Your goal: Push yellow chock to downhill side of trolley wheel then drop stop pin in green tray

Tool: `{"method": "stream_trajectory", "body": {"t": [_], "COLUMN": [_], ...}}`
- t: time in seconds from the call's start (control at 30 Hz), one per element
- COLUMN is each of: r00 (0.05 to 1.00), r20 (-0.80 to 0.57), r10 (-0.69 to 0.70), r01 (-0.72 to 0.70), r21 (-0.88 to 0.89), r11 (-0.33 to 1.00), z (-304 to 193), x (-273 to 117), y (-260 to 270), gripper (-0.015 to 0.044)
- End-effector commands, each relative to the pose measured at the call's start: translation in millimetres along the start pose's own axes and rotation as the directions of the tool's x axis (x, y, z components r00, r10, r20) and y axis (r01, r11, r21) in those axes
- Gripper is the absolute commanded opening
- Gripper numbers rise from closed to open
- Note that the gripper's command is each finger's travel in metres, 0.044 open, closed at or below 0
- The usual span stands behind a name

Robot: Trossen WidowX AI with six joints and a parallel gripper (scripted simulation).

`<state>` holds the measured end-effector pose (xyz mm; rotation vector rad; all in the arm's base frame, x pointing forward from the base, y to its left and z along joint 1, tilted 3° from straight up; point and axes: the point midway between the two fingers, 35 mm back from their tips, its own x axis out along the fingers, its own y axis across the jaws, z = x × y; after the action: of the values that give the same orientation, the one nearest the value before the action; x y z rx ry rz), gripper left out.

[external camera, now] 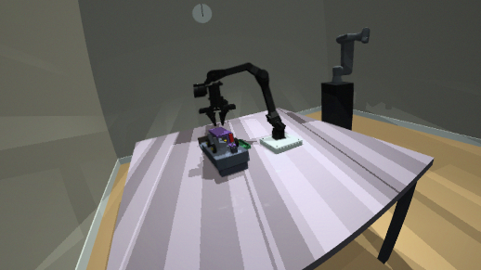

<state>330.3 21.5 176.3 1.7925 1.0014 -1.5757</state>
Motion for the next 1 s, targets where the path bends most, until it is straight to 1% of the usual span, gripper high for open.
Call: {"method": "stream_trajectory", "body": {"t": [0.0,0.1,0.23,0.33,0.63,0.97], "r00": [0.999,0.998,0.994,0.992,0.991,0.991], "r20": [-0.019,-0.025,-0.027,-0.026,-0.026,-0.026], "r10": [-0.035,-0.063,-0.103,-0.126,-0.128,-0.128], "r01": [0.029,0.047,0.065,0.070,0.070,0.070], "r21": [-0.254,-0.417,-0.613,-0.711,-0.718,-0.718], "r11": [0.967,0.908,0.787,0.700,0.693,0.693], "z": [-31.7,-50.3,-72.4,-83.6,-84.3,-84.8], "x": [-0.7,0.0,0.4,0.5,0.8,14.8], "y": [-26.1,-46.2,-75.2,-92.9,-94.1,-95.2], "gripper": [0.0190,0.0190,0.0190,0.0190,0.0190,0.0190]}}
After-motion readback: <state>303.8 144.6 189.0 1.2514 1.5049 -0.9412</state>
